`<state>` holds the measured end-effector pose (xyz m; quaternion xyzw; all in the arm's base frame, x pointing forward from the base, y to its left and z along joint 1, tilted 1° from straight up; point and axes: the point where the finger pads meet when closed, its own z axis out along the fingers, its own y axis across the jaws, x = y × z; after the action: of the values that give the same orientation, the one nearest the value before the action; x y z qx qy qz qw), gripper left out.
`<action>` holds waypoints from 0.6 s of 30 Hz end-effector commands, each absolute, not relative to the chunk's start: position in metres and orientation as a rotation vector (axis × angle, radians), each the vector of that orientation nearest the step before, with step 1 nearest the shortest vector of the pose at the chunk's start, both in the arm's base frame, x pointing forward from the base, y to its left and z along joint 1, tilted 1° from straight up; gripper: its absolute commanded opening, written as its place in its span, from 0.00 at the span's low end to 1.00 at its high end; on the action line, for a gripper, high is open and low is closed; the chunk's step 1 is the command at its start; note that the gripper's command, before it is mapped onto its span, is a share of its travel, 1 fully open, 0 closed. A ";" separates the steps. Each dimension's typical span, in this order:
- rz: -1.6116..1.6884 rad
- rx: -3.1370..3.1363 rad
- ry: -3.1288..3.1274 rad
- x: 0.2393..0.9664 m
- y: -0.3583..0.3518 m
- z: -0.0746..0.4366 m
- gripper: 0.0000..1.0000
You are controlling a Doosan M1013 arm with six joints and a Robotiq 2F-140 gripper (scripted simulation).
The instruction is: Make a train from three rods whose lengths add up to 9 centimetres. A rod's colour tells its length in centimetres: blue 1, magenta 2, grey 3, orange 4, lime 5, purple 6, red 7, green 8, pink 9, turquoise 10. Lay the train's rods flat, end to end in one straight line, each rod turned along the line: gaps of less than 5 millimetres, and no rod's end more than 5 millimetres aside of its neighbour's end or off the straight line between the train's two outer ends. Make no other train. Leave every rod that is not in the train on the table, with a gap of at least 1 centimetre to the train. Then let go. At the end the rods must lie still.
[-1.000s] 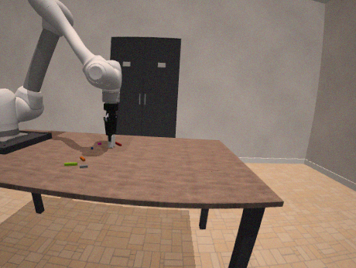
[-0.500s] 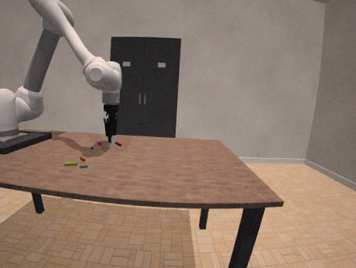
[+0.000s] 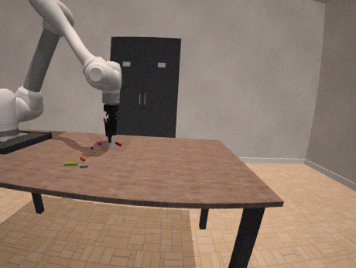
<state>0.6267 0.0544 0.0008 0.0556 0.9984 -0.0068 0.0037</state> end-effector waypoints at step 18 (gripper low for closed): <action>-0.021 0.174 3.129 0.627 0.054 0.001 0.03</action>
<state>0.6267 0.0544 0.0008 0.0556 0.9984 -0.0068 0.0037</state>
